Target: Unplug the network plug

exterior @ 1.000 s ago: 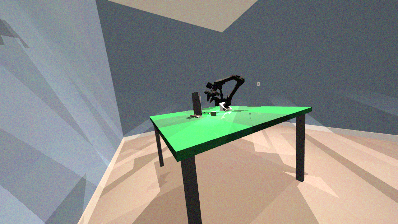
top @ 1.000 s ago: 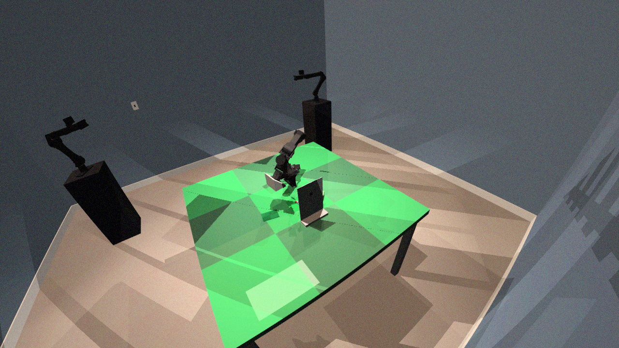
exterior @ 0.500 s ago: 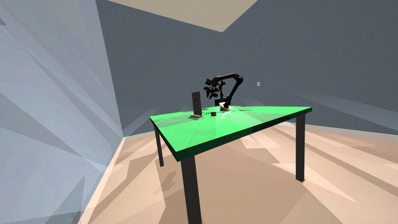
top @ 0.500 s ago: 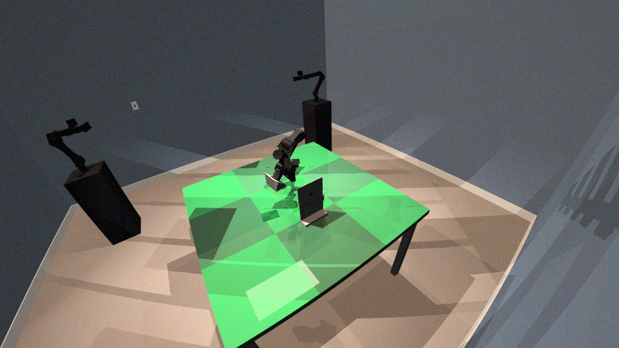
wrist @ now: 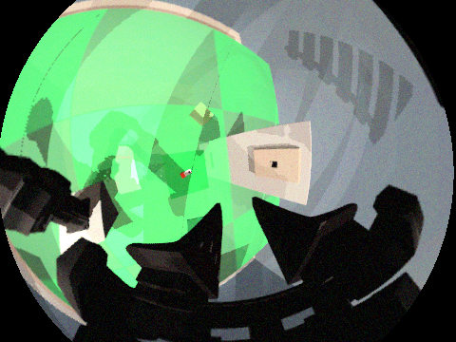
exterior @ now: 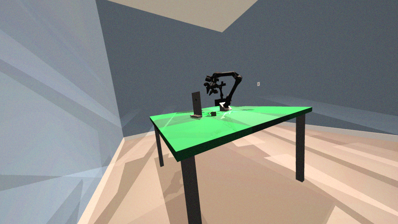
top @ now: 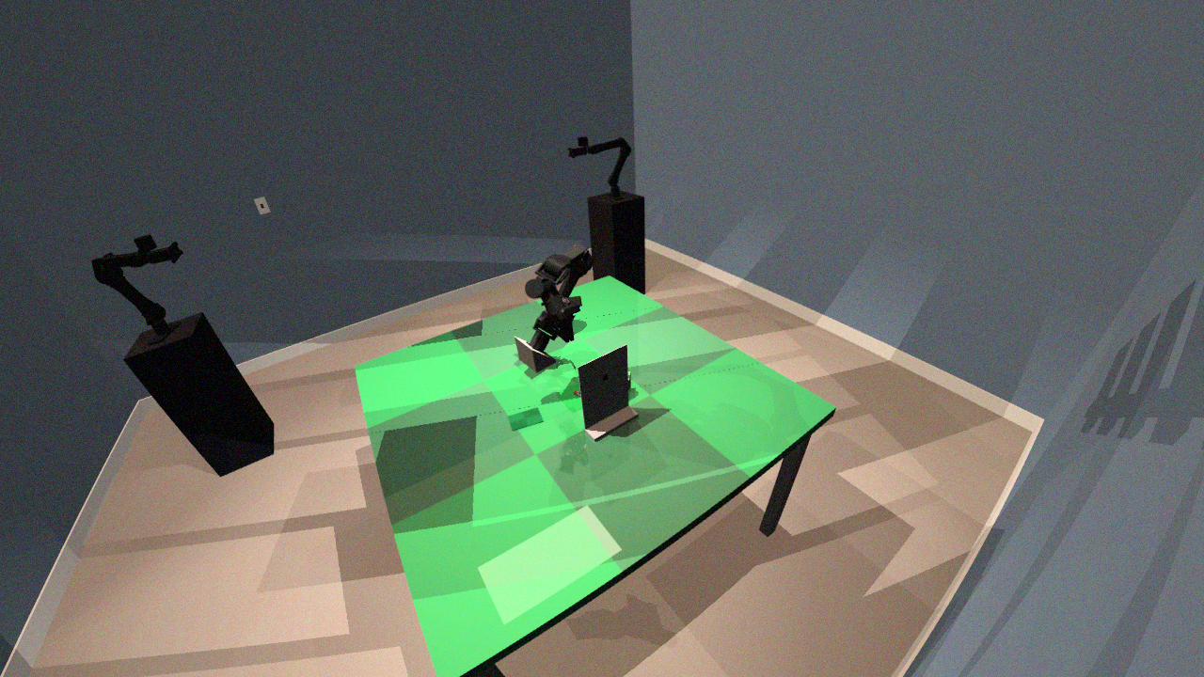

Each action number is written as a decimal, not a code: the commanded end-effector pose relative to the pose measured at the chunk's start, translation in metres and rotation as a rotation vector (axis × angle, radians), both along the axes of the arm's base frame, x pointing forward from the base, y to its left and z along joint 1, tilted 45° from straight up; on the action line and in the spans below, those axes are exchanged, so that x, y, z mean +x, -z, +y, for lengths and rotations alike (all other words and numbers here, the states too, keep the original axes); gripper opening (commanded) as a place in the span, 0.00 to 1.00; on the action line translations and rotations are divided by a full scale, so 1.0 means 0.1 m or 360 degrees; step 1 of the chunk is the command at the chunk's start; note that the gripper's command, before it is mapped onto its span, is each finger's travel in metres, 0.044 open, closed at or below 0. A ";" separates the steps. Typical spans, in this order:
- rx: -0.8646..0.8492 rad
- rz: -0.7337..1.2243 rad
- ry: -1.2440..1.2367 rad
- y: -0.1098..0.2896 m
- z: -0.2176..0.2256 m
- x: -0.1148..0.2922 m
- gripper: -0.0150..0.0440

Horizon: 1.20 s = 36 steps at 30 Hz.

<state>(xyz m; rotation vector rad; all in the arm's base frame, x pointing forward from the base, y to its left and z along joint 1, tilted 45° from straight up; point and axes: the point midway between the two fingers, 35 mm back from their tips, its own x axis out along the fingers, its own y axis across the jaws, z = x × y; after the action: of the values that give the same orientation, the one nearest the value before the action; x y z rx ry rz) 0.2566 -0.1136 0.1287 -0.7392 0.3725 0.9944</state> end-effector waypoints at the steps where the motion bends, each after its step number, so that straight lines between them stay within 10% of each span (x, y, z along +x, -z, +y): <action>1: -0.0008 -0.0004 0.0001 -0.07 -0.07 -0.01 0.52; 13: -0.0007 -0.0004 0.0001 -0.08 -0.08 -0.01 1.00; 36: -0.0007 -0.0004 0.0001 -0.08 -0.08 -0.01 1.00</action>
<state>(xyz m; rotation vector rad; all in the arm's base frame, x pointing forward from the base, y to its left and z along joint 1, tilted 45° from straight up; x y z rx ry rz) 0.2560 -0.1209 0.1369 -0.7426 0.3697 0.9904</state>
